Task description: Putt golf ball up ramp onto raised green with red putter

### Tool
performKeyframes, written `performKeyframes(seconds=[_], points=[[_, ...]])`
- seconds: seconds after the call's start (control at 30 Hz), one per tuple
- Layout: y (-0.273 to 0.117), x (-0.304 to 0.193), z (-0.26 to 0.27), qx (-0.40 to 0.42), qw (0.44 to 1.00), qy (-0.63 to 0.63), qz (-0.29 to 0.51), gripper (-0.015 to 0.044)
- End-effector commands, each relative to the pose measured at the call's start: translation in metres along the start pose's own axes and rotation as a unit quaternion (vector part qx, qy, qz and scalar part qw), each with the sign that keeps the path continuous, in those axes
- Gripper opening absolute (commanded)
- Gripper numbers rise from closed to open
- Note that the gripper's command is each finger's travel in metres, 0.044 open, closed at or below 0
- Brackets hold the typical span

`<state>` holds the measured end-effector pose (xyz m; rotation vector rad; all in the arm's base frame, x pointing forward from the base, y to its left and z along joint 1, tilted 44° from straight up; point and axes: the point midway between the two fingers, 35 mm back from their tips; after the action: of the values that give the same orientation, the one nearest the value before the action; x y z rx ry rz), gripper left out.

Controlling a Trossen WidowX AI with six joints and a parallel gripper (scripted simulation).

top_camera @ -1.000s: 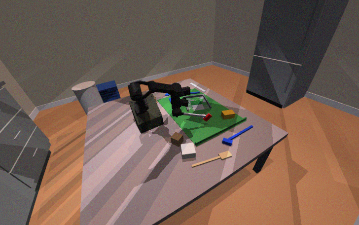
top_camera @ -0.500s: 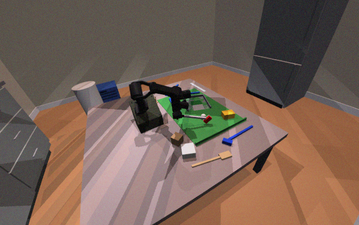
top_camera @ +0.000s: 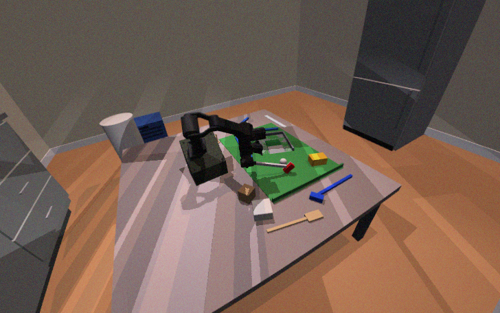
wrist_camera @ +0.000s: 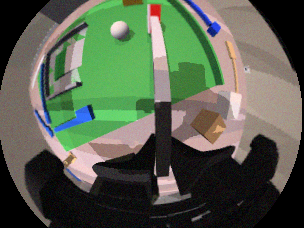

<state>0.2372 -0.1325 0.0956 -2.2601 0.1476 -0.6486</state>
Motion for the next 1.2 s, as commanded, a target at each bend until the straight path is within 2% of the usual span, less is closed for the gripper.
performKeyframes(seconds=[0.0,0.37,0.73,1.03,1.17], points=[[0.000,0.000,0.000,0.000,1.000,0.001,0.000,0.0000],[0.002,0.005,-0.028,0.001,1.000,-0.004,-0.001,0.0000],[0.003,0.003,-0.023,0.001,1.000,-0.005,0.002,0.0000],[0.003,-0.013,0.091,0.007,1.000,-0.004,0.004,0.0000],[0.002,-0.021,0.108,0.005,1.000,-0.004,0.000,0.0000]])
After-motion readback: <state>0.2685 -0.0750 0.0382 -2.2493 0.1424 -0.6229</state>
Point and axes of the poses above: the point midway between the two fingers, 35 mm back from their tips, its own y axis out along the fingers, its own z axis across the jaws, x = y × z, and after that the axes turned 9 degrees about y, right-handed
